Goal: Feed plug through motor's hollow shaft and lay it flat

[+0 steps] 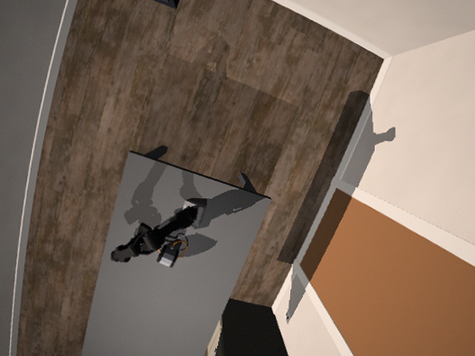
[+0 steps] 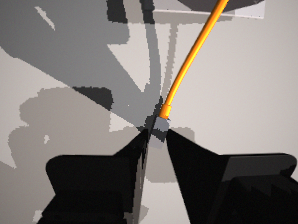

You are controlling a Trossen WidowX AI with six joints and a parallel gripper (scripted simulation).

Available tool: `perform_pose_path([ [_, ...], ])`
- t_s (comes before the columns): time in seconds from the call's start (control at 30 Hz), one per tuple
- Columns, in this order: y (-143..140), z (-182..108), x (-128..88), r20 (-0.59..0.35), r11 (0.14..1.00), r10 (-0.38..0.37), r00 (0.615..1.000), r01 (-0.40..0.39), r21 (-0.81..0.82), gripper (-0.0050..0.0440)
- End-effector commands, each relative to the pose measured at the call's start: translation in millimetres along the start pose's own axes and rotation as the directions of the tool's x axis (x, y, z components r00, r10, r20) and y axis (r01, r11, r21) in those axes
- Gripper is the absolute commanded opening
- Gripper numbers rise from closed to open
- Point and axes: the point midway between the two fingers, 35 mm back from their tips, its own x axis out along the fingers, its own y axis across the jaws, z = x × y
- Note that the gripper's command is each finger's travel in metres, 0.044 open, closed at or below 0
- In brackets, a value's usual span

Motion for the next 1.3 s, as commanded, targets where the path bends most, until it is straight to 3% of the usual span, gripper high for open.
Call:
perform_pose_path([
  [0.0,0.0,-0.1,-0.3,0.000,1.000,-0.001,1.000,0.001,0.000,0.0066],
  [0.2,0.0,-0.1,-0.3,0.000,1.000,-0.001,1.000,0.001,0.000,0.0026],
  [0.23,0.3,-0.4,-0.3,0.000,1.000,-0.001,1.000,0.001,0.000,0.0002],
  [0.77,30.4,-24.8,-4.4,0.004,1.000,0.004,1.000,-0.004,0.004,0.0000],
  [1.27,29.2,-24.4,-6.7,0.004,1.000,0.004,1.000,-0.004,0.004,0.0000],
])
